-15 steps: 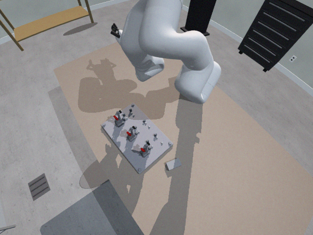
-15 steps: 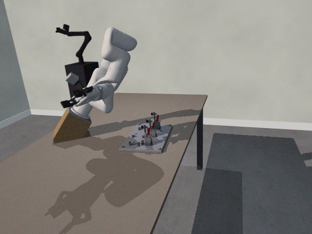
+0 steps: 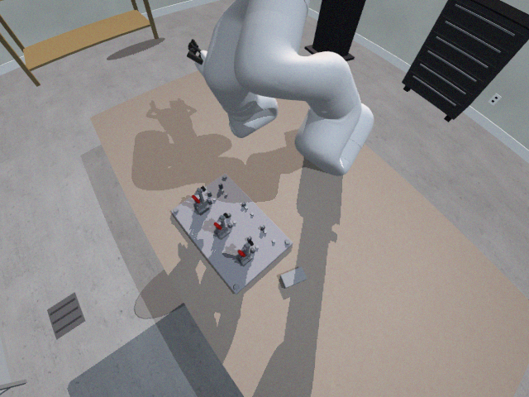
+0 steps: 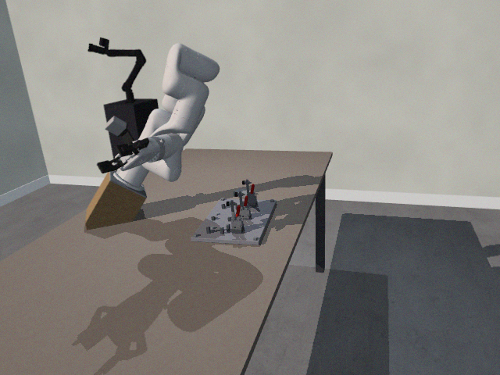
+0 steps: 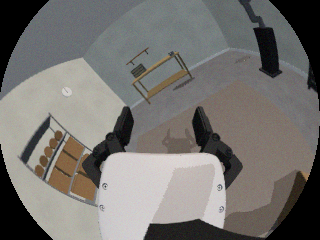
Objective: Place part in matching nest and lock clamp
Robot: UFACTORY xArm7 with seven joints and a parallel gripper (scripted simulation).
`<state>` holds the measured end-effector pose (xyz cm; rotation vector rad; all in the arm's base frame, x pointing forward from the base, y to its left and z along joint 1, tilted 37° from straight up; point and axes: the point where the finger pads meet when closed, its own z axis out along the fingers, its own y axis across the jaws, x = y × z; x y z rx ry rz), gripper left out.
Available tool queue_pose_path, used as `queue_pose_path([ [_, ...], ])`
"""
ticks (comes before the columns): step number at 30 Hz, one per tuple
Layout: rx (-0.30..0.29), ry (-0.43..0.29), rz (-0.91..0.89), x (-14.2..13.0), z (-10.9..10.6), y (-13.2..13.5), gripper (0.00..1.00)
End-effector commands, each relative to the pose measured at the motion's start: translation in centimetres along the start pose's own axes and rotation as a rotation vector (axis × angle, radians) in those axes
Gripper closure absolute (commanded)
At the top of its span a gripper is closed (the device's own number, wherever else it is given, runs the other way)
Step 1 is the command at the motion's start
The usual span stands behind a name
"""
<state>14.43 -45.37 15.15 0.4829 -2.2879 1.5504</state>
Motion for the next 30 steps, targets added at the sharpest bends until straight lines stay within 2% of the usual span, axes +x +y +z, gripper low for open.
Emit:
queue_pose_path([
  [1,0.001,0.003,0.001,0.1,0.0,-0.1,0.0],
  [7,-0.003,0.012,0.009,0.4,0.1,0.0,0.0],
  [12,-0.031,0.068,0.055,1.9,0.2,0.4,0.0],
  [17,-0.093,0.194,0.167,5.4,0.0,1.5,0.0],
  [19,-0.093,0.194,0.167,5.4,0.0,1.5,0.0],
  [22,-0.147,0.306,0.271,8.1,-0.6,2.7,0.0],
  [26,-0.189,0.394,0.358,10.0,-1.4,3.8,0.0],
  [27,-0.21,0.438,0.402,10.9,-1.9,4.4,0.0],
  [28,-0.212,0.442,0.406,11.0,-1.9,4.4,0.0],
  [29,-0.235,0.489,0.454,11.9,-2.5,5.1,0.0],
  [30,-0.236,0.492,0.458,11.9,-2.5,5.1,0.0],
])
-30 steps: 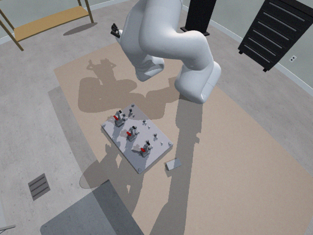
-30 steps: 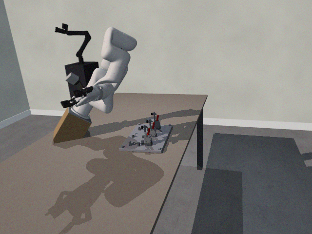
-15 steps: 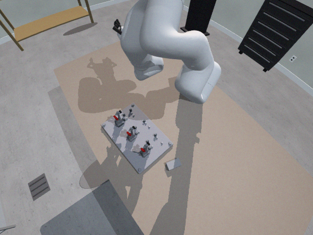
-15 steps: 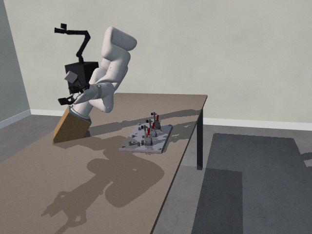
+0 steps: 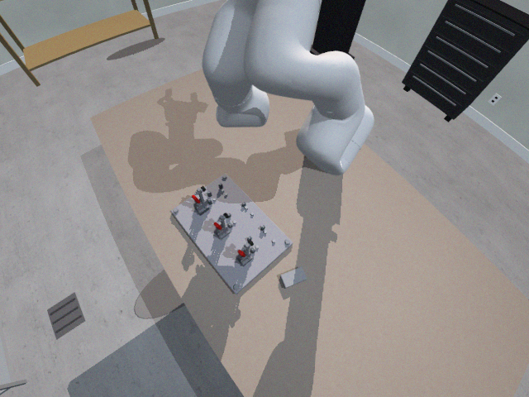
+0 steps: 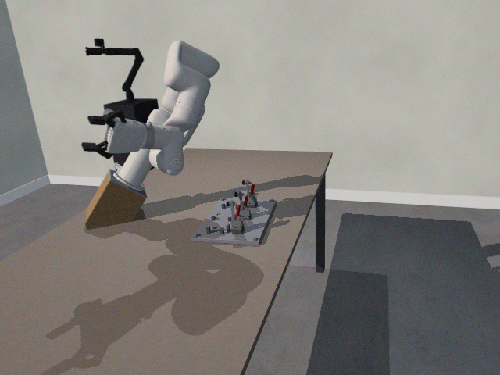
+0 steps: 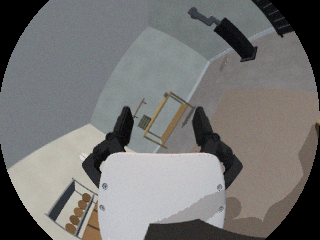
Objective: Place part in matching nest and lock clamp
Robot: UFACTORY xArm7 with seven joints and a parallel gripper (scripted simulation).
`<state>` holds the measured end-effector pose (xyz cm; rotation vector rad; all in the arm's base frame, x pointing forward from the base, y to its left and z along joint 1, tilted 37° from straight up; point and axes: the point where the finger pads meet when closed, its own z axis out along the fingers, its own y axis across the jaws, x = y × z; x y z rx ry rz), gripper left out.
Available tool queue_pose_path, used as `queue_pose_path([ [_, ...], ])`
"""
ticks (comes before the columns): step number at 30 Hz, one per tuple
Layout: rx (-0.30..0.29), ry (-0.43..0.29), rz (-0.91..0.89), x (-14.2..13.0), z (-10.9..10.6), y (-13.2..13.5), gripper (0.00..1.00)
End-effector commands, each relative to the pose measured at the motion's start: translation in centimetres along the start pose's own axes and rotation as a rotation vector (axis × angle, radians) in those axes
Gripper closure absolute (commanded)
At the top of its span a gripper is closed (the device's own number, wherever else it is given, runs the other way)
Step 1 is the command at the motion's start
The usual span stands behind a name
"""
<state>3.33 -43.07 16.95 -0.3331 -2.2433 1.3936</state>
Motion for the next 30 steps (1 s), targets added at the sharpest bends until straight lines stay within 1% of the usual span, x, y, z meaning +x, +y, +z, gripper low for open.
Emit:
queue_pose_path([
  [1,-0.061,0.119,0.115,2.9,0.0,0.5,0.0],
  [2,-0.063,0.124,0.121,3.1,0.0,0.6,0.0],
  [3,-0.086,0.168,0.168,4.1,-0.2,1.0,0.0],
  [6,-0.091,0.178,0.179,4.3,-0.3,1.1,0.0],
  [7,-0.119,0.233,0.239,5.6,-0.6,1.7,0.0],
  [8,-0.141,0.274,0.284,6.4,-1.0,2.1,0.0],
  [10,-0.149,0.289,0.302,6.7,-1.1,2.3,0.0],
  [11,-0.172,0.333,0.351,7.6,-1.6,2.9,0.0],
  [12,-0.18,0.347,0.367,7.8,-1.7,3.1,0.0],
  [13,-0.199,0.383,0.408,8.5,-2.1,3.6,0.0],
  [16,-0.24,0.457,0.493,9.6,-3.2,4.7,0.0],
  [17,-0.245,0.466,0.504,9.7,-3.3,4.9,0.0],
  [18,-0.268,0.507,0.552,10.2,-4.0,5.5,0.0],
  [21,-0.309,0.579,0.636,10.9,-5.2,6.7,0.0],
  [24,-0.314,0.587,0.646,11.0,-5.4,6.8,0.0],
  [25,-0.349,0.649,0.718,11.4,-6.6,7.9,0.0],
  [26,-0.366,0.676,0.751,11.5,-7.2,8.3,0.0],
  [28,-0.386,0.71,0.791,11.6,-7.9,8.9,0.0],
  [30,-0.42,0.766,0.856,11.6,-9.1,9.8,0.0],
])
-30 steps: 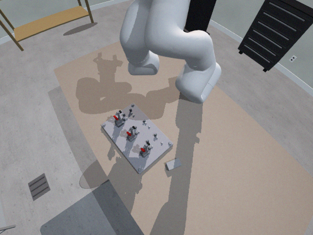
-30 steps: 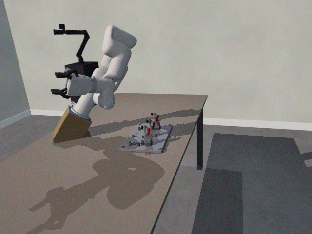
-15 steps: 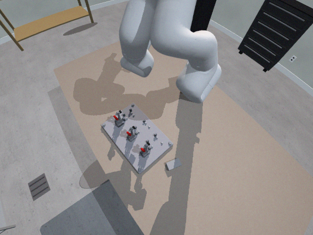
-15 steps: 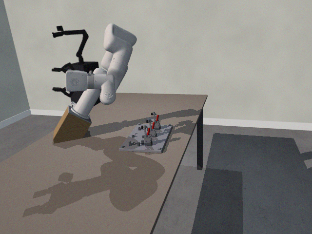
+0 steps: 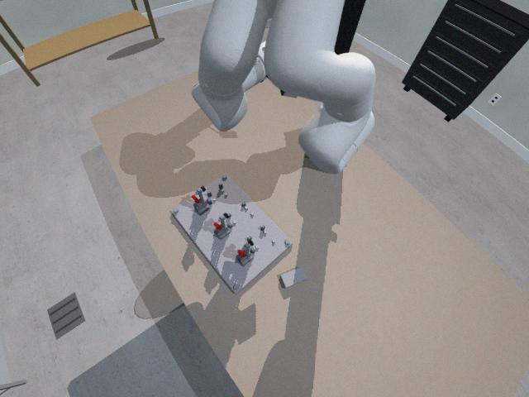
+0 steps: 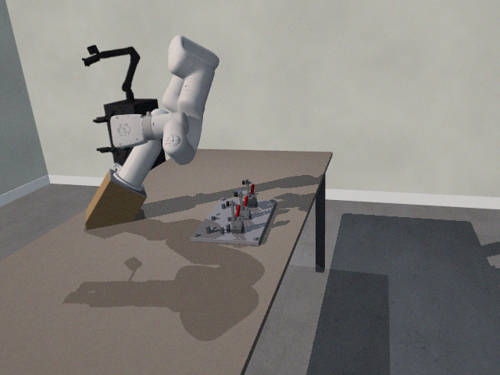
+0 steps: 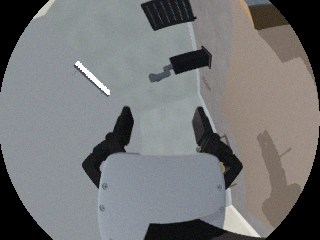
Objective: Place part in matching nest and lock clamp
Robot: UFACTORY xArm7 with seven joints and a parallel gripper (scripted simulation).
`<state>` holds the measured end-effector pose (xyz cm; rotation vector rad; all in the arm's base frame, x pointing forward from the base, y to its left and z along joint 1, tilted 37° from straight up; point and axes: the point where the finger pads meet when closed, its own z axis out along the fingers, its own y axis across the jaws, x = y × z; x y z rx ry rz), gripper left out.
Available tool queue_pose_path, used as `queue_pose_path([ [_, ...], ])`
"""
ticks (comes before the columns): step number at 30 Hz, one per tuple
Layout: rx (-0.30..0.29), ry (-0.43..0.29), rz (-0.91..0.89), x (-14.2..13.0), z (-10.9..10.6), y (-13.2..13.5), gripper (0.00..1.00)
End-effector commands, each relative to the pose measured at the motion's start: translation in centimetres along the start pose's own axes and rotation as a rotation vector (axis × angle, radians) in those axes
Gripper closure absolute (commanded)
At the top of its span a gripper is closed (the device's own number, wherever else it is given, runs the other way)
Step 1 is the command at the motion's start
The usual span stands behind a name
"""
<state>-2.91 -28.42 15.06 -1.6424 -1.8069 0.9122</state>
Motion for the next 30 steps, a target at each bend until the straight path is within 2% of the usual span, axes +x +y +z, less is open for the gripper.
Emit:
queue_pose_path([
  [1,-0.055,0.09,0.1,2.1,-0.5,0.8,0.0],
  [2,-0.082,0.134,0.15,3.1,-0.9,1.3,0.0],
  [6,-0.132,0.217,0.24,4.8,-1.9,2.6,0.0],
  [7,-0.158,0.26,0.286,5.6,-2.5,3.3,0.0],
  [10,-0.171,0.281,0.308,5.9,-2.8,3.6,0.0],
  [11,-0.21,0.344,0.374,7.0,-3.9,4.7,0.0],
  [19,-0.21,0.344,0.374,7.0,-3.9,4.7,0.0],
  [21,-0.279,0.457,0.487,8.6,-6.1,6.7,0.0],
  [30,-0.287,0.471,0.5,8.8,-6.4,7.0,0.0],
])
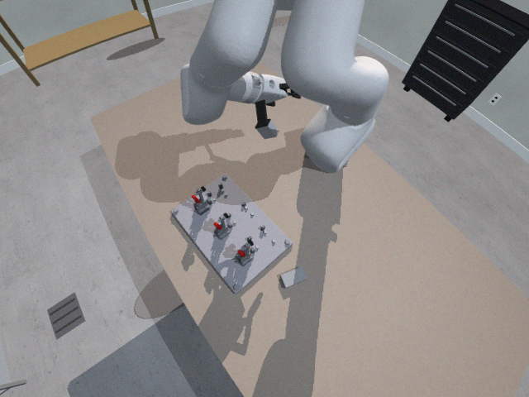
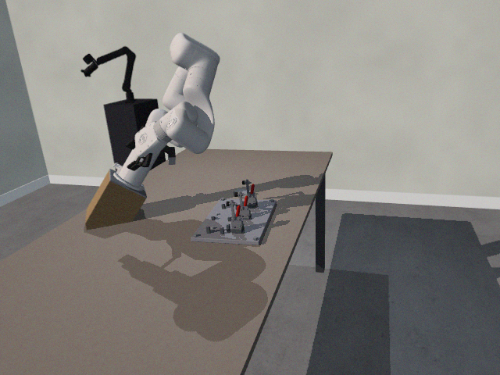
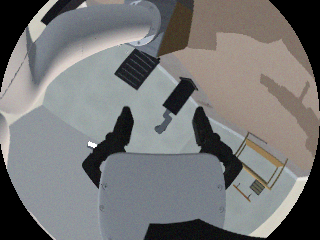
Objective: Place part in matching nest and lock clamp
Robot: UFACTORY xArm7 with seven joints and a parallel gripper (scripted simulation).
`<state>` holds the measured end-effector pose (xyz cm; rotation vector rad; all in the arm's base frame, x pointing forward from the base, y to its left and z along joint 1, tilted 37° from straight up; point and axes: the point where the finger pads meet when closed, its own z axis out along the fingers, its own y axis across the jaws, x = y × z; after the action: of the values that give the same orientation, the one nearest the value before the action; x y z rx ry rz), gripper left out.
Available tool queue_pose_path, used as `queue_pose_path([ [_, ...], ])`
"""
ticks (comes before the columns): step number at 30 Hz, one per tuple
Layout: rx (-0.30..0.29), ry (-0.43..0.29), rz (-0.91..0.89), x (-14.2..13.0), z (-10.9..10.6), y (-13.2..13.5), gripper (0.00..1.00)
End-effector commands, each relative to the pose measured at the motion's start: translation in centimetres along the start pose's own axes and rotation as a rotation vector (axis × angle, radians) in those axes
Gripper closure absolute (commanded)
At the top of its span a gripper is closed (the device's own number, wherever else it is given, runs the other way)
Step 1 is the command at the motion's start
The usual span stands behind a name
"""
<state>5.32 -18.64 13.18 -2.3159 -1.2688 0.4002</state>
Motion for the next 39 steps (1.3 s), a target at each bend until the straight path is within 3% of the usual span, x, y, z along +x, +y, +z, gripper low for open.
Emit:
queue_pose_path([
  [1,-0.038,0.064,0.063,1.6,-0.6,0.8,0.0],
  [9,-0.038,0.064,0.063,1.6,-0.6,0.8,0.0],
  [11,-0.104,0.184,0.171,4.6,-2.0,2.5,0.0],
  [20,-0.106,0.188,0.174,4.7,-2.1,2.6,0.0],
  [22,-0.167,0.308,0.274,7.4,-4.0,4.4,0.0],
  [32,-0.167,0.308,0.274,7.4,-4.0,4.4,0.0],
  [34,-0.222,0.421,0.362,9.6,-6.2,6.2,0.0],
  [39,-0.222,0.421,0.362,9.6,-6.2,6.2,0.0],
])
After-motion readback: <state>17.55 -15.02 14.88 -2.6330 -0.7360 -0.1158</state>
